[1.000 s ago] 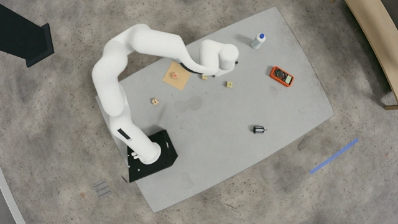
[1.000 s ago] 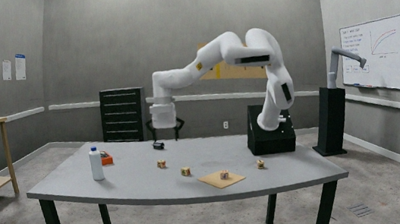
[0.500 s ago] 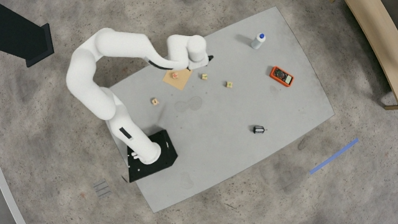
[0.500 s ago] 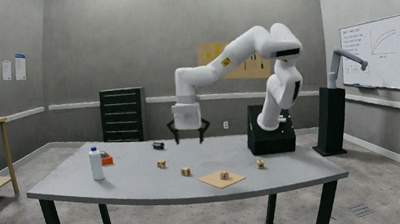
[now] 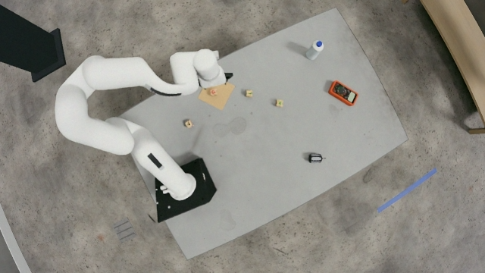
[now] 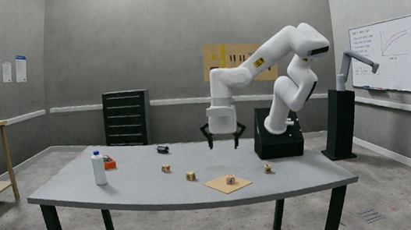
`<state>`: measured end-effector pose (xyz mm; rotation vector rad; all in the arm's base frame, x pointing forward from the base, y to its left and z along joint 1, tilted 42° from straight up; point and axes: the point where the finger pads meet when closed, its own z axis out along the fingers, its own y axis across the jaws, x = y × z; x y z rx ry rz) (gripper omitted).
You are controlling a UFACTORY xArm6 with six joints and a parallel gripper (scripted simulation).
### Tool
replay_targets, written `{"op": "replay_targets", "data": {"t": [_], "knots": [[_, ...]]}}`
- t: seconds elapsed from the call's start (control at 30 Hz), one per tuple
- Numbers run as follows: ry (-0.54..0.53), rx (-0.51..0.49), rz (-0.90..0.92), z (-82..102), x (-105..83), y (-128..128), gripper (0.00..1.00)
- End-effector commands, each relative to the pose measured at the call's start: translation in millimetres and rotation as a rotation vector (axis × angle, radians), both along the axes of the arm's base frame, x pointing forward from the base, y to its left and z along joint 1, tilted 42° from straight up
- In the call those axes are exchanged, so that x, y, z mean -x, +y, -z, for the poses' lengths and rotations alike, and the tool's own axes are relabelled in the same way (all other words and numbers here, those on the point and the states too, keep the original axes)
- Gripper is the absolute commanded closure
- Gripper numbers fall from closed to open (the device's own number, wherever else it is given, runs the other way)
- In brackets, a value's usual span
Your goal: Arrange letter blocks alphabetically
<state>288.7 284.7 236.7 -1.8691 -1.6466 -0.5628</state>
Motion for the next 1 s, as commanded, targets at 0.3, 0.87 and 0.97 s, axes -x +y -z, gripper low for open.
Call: {"op": "replay_targets", "data": {"t": [0.3,0.87,0.97], "knots": [[0.001,-0.002,0.024,-4.2,22.2,-1,0.0],[0.002,-0.002,0.024,30.2,25.1,31,0.0],[0.002,-0.002,0.024,30.2,25.1,31,0.31]]}}
